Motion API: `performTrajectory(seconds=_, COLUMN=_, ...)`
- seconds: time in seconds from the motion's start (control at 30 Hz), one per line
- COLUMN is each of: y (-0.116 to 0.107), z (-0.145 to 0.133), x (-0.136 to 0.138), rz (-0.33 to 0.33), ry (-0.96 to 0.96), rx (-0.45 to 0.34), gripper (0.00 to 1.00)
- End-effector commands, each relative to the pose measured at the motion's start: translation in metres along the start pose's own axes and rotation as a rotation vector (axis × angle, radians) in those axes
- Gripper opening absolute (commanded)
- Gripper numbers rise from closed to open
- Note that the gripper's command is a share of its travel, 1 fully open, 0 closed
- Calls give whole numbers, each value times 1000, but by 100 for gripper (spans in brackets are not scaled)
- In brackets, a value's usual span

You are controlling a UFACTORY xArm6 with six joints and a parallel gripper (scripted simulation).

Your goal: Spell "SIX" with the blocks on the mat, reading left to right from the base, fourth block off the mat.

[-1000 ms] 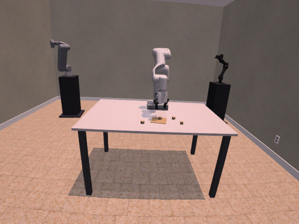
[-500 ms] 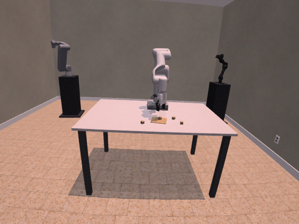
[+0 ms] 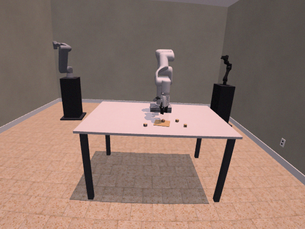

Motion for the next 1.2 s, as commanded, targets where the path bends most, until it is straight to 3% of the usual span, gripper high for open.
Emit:
performTrajectory(seconds=0.0, y=-1, z=0, x=-1, rz=3, ry=0, rx=-2, gripper=63)
performTrajectory(seconds=1.17, y=3, z=0, x=-1, rz=3, ry=0, rx=-2, gripper=63)
Point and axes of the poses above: the point where the finger pads meet when closed, its own y axis out along the fingers, its own x axis across the jaws, z = x × y, the point moved 7 cm from there along -y, back along the fingers, and after that the axes turned 14 degrees about -y, right-handed, at the moved point
